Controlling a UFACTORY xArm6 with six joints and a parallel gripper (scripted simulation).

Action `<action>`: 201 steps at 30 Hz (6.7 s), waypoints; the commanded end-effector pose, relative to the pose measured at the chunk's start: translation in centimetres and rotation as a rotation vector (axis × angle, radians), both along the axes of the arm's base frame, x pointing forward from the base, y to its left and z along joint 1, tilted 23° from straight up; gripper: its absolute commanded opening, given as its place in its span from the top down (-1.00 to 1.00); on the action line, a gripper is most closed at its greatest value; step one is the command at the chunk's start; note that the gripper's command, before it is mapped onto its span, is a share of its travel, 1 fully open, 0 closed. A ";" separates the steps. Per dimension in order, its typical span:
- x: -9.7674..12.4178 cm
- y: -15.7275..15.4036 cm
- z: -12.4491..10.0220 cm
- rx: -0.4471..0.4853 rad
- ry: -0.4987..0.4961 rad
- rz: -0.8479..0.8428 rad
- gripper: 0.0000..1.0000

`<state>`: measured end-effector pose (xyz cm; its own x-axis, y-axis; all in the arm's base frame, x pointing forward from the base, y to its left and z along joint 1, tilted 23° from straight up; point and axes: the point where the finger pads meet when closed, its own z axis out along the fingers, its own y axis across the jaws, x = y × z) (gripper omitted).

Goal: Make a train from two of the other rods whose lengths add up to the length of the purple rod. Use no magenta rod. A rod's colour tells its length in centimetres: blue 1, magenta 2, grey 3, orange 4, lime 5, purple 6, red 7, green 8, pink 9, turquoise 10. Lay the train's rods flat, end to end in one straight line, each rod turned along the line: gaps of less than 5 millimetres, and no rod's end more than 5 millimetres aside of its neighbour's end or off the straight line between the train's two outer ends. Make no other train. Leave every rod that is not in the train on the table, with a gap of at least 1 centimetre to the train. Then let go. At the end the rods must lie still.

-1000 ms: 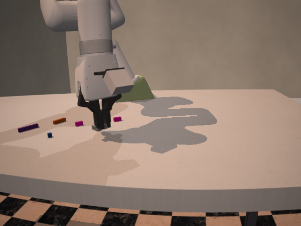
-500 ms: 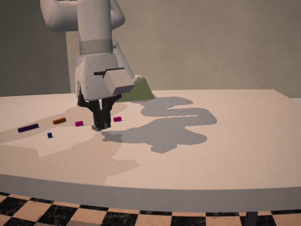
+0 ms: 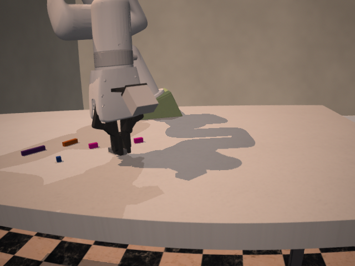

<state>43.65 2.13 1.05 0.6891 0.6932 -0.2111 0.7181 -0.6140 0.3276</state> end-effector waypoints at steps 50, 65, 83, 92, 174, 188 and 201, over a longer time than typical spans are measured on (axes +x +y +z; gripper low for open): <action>0.2 -0.1 -0.4 0.001 -0.004 0.001 0.76; 0.2 -0.1 -0.4 0.001 -0.004 0.001 0.51; -0.2 1.3 3.2 0.001 -0.004 0.001 0.51; -0.6 2.7 6.6 0.001 -0.004 0.001 0.51; -1.6 6.5 15.9 0.001 -0.004 0.001 -1.00; -1.6 6.5 15.9 0.001 -0.004 0.001 -1.00; -1.6 6.5 15.9 0.001 -0.004 0.001 -1.00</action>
